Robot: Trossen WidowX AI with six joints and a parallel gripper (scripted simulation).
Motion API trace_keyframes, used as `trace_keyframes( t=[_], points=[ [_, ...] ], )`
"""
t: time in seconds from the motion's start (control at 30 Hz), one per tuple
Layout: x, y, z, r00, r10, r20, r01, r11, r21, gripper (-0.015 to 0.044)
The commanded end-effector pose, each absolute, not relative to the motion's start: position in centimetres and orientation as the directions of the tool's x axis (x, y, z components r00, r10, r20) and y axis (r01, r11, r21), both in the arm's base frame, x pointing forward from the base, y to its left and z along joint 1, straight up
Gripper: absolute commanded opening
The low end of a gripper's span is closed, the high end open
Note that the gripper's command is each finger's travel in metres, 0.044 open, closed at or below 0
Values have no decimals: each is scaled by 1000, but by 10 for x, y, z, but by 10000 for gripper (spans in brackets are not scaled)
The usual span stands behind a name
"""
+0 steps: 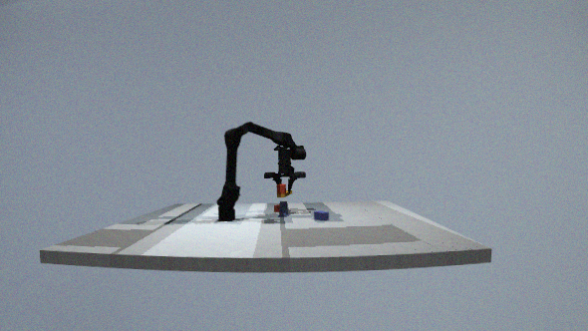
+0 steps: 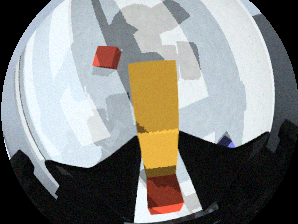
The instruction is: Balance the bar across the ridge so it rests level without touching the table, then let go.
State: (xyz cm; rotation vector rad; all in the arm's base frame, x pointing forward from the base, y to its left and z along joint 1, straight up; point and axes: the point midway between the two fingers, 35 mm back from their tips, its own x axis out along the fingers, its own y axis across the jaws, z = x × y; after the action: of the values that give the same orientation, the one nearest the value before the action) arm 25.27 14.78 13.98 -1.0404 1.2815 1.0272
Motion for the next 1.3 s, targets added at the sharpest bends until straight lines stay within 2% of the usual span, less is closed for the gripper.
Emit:
trace_keyframes(
  t=[0.0,1.27],
  points=[
    [252,147,132,20,12,-1000,-973,231,-17,0],
    [252,146,121,20,12,-1000,-973,232,-17,0]
  ],
)
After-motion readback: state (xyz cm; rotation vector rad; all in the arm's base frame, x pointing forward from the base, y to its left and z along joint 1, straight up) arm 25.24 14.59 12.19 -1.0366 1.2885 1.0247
